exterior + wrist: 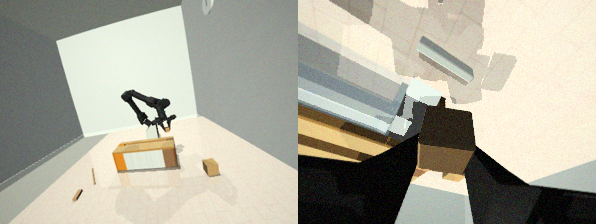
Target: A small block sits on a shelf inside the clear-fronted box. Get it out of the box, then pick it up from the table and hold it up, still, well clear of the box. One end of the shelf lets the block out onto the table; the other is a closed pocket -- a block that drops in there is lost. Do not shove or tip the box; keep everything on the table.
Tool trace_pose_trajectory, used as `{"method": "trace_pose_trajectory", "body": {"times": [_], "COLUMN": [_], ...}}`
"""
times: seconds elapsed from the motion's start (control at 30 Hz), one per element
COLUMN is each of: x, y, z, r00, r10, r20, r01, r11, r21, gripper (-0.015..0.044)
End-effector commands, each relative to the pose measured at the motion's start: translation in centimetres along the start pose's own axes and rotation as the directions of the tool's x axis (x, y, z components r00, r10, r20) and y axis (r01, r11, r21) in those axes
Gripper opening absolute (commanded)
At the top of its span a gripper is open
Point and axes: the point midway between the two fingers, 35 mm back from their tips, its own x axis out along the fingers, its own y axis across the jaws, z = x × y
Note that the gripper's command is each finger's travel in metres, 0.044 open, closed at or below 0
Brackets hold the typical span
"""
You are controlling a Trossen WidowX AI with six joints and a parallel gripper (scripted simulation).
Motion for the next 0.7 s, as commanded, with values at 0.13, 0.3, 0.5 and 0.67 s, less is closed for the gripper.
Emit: {"method": "trace_pose_trajectory", "body": {"times": [0.13,0.3,0.5,0.67], "x": [-3.0,-3.6,-3.6,-3.6], "y": [-0.2,-0.2,-0.2,-0.2], "z": [1.0,1.2,1.2,1.2], "r00": [0.997,0.996,0.996,0.996], "r10": [-0.076,-0.090,-0.090,-0.090], "r20": [-0.020,-0.024,-0.024,-0.024], "r01": [0.071,0.084,0.084,0.084], "r11": [0.984,0.977,0.977,0.977], "r21": [-0.163,-0.194,-0.194,-0.194], "gripper": [0.0000,0.0000,0.0000,0.0000]}}
